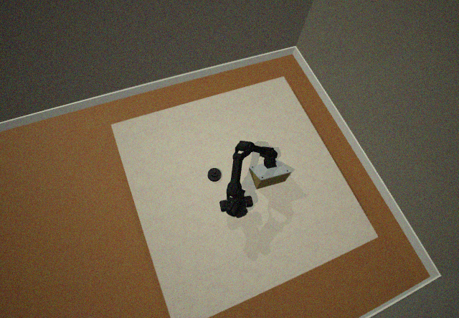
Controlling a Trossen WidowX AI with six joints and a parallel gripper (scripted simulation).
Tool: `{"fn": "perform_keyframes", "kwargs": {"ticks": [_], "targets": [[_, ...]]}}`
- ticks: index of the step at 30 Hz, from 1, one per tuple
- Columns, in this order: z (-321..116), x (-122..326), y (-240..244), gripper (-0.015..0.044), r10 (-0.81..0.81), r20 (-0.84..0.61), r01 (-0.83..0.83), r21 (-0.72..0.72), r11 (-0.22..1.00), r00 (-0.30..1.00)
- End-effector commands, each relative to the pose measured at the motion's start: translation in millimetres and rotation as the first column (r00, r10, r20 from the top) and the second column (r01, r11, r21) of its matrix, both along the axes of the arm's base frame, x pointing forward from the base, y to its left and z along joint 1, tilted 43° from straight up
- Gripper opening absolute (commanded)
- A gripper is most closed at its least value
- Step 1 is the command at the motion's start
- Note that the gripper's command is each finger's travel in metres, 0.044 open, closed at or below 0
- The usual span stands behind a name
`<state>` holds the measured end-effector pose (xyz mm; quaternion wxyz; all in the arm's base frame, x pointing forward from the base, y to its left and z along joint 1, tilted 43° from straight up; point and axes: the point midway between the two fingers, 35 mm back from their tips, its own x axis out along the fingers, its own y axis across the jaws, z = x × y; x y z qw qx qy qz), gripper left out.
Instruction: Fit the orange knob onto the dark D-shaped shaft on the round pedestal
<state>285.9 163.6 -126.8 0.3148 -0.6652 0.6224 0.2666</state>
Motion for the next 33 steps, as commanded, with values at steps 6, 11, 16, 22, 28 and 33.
{"fn": "perform_keyframes", "kwargs": {"ticks": [6, 11, 16, 22, 28, 33], "targets": [[-1.2, 0.0, -1.3, 0.0179, 0.002, -0.003, -0.002, -0.002, 1.0, 1.0], [2.5, -0.2, -1.0, 0.0179, 0.004, -0.003, -0.004, 0.046, 0.999, 1.0], [8.7, -0.6, -1.7, 0.0179, 0.012, -0.004, -0.012, 0.139, 0.99, 1.0], [14.6, -1.0, -3.5, 0.0179, 0.021, -0.005, -0.019, 0.231, 0.973, 1.0], [20.0, -1.3, -5.7, 0.0179, 0.029, -0.005, -0.026, 0.318, 0.948, 1.0], [24.2, -1.6, -8.0, 0.0179, 0.036, -0.005, -0.031, 0.386, 0.922, 0.999]]}}
